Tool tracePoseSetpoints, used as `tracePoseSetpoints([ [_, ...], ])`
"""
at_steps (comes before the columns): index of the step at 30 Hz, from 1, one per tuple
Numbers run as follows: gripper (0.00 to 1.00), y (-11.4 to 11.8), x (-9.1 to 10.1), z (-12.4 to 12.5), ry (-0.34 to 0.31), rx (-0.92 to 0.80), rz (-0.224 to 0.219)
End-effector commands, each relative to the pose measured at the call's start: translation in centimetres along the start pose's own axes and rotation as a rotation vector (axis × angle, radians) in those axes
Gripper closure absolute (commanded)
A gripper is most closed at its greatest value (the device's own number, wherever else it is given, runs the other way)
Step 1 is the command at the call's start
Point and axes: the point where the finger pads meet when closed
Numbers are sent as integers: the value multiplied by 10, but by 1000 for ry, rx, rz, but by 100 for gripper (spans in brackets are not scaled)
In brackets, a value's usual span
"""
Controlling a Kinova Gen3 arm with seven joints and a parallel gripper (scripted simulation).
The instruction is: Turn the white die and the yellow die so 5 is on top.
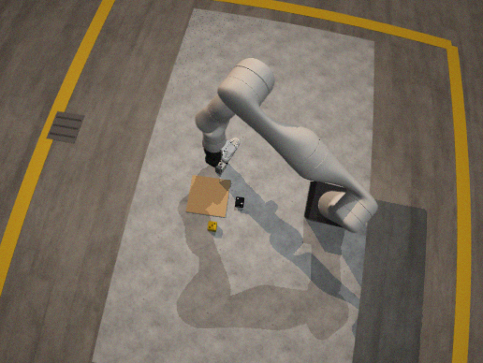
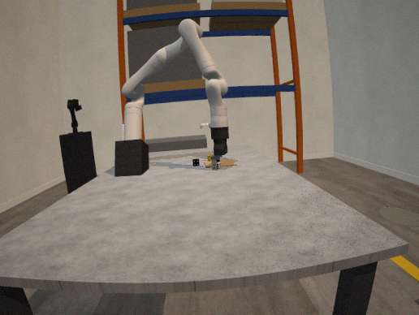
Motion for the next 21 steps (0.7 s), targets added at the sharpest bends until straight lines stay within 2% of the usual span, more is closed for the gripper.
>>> tracePoseSetpoints([
  [1,13,3,-1,-3,-8,-6,-3],
  [10,13,3,-1,-3,-8,-6,-3],
  [11,43,3,-1,-3,-8,-6,-3],
  [21,43,3,-1,-3,-8,-6,-3],
])
Point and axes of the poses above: the point where the finger pads meet when closed, its own x axis back along the fingers, its own y axis across the jaws, z = x × y, and after that the axes turned 1 degree about -x, right-handed
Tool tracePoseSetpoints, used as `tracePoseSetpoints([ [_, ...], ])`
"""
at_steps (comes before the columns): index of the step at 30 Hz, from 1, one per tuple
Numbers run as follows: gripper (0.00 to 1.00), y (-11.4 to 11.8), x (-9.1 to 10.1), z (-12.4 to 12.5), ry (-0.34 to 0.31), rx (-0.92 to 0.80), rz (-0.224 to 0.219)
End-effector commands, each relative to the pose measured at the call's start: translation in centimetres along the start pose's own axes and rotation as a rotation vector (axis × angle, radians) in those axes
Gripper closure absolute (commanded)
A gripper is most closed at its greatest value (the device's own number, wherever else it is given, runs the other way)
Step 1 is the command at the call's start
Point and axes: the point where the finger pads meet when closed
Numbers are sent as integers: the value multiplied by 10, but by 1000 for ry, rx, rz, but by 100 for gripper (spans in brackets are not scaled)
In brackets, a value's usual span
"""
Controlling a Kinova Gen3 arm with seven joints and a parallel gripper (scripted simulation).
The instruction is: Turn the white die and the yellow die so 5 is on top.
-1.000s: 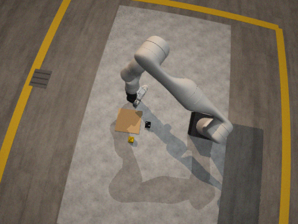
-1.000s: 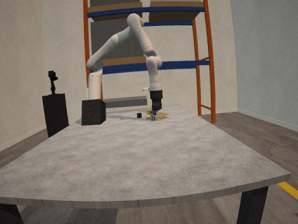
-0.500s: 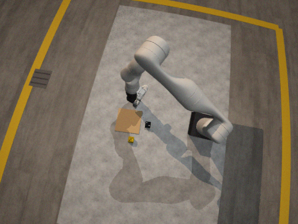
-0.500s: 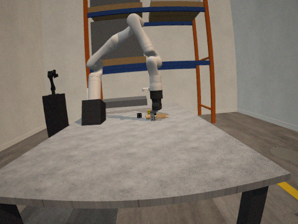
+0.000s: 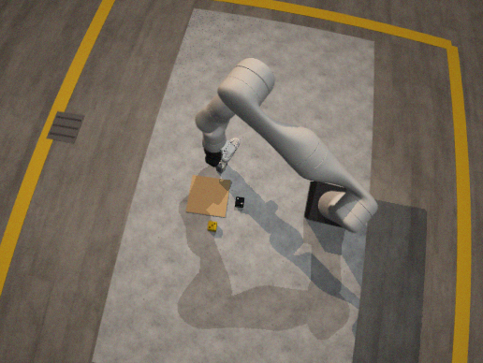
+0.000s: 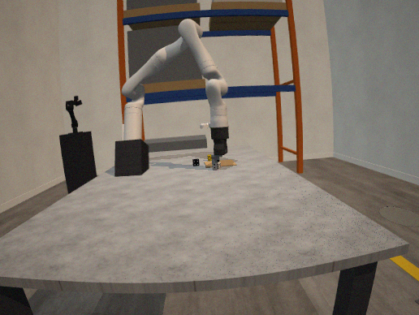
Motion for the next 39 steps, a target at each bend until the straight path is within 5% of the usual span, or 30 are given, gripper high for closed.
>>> tracePoseSetpoints([
  [1,43,3,-1,-3,-8,-6,-3],
  [29,43,3,3,-3,-8,-6,-3],
  [39,43,3,67,-3,-8,-6,-3],
])
Point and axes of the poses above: the point where the finger pads meet when closed, its own x axis back along the fingers, its own y axis across the jaws, z = x × y, and after that the axes turned 1 degree about -x, right-handed
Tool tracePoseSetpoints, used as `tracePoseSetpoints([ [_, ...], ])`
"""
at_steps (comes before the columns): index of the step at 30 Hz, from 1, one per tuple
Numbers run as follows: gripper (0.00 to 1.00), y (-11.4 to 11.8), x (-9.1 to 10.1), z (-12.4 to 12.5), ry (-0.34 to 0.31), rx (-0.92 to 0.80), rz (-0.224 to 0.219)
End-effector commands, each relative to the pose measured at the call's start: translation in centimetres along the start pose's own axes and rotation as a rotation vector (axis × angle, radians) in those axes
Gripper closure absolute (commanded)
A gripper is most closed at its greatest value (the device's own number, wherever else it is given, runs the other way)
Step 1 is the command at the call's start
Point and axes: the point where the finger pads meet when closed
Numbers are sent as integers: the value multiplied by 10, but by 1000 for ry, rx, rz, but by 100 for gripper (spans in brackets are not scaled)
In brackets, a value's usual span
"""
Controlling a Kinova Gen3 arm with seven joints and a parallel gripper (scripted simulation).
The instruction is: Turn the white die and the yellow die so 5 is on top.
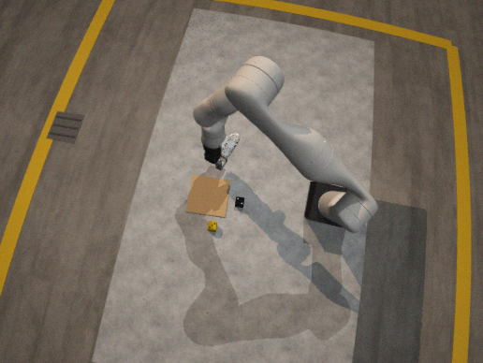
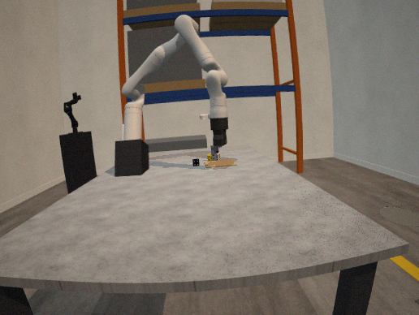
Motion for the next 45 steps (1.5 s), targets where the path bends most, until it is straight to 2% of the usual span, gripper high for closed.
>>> tracePoseSetpoints([
  [1,43,-2,35,-5,-19,-13,4],
  [5,43,-2,54,-5,-19,-13,4],
  [9,43,-2,58,-5,-19,-13,4],
  [19,43,-2,60,-5,-19,-12,4],
  [22,43,12,59,-5,-18,49,7],
  [24,43,12,59,-5,-18,49,7],
  [27,43,52,57,-3,-15,227,15],
  [28,43,56,57,-3,-15,246,16],
  [32,43,99,54,3,-13,436,22],
  [33,43,100,54,3,-12,443,22],
  [34,43,118,53,7,-12,521,23],
  [38,43,149,50,16,-11,665,25],
  [39,43,164,49,20,-11,731,25],
  [41,43,164,49,20,-11,731,25],
  [43,43,192,47,31,-11,859,25],
  [45,43,208,46,38,-11,937,24],
])
Point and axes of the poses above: the point where the finger pads meet when closed, its own x axis back along the fingers, its own y axis across the jaws, z = x × y, and after that the axes turned 1 degree about -x, right-handed
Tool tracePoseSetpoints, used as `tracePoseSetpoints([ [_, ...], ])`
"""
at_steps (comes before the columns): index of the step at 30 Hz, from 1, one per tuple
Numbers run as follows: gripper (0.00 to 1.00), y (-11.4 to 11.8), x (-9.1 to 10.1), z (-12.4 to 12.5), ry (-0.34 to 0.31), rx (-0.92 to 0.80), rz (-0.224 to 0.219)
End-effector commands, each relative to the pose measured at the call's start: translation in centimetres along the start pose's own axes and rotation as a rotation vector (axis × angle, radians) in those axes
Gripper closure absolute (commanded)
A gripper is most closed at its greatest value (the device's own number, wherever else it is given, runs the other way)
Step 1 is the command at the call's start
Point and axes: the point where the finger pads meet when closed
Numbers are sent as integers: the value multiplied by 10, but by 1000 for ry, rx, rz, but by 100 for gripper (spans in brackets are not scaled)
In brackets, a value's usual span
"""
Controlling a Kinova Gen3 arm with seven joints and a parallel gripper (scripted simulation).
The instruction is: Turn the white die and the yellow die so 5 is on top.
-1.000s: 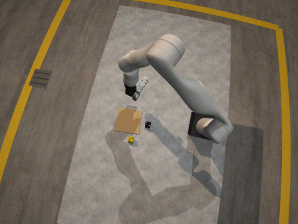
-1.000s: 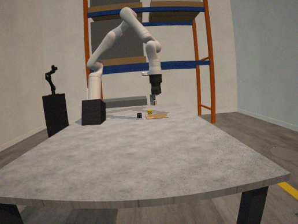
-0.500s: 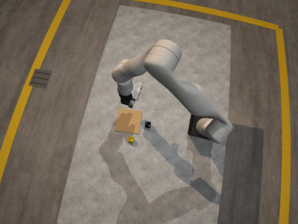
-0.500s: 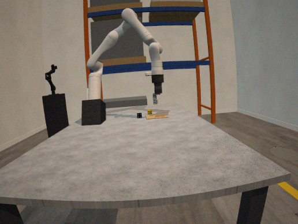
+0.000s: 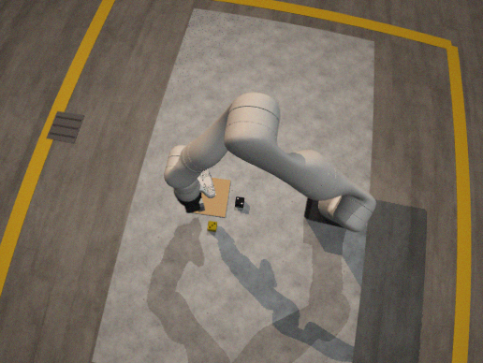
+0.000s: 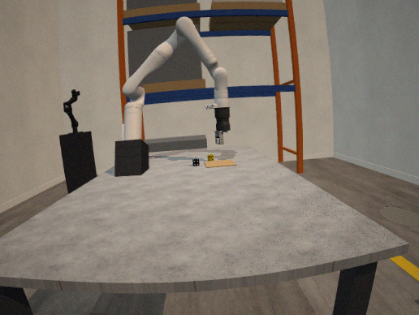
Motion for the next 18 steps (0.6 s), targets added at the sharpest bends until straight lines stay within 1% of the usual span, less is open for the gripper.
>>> tracePoseSetpoints([
  [1,43,37,0,-19,-5,171,8],
  [4,43,67,-2,-29,-8,305,6],
  [5,43,70,-2,-30,-9,321,6],
  [6,43,82,-2,-33,-10,373,4],
  [8,43,95,-3,-36,-12,428,3],
  [18,43,97,-3,-37,-19,438,1],
])
Point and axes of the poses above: the point where the finger pads meet when closed, its own x axis back along the fingers, its own y axis across the jaws, z = x × y, and after that the axes turned 1 degree about -x, right-handed
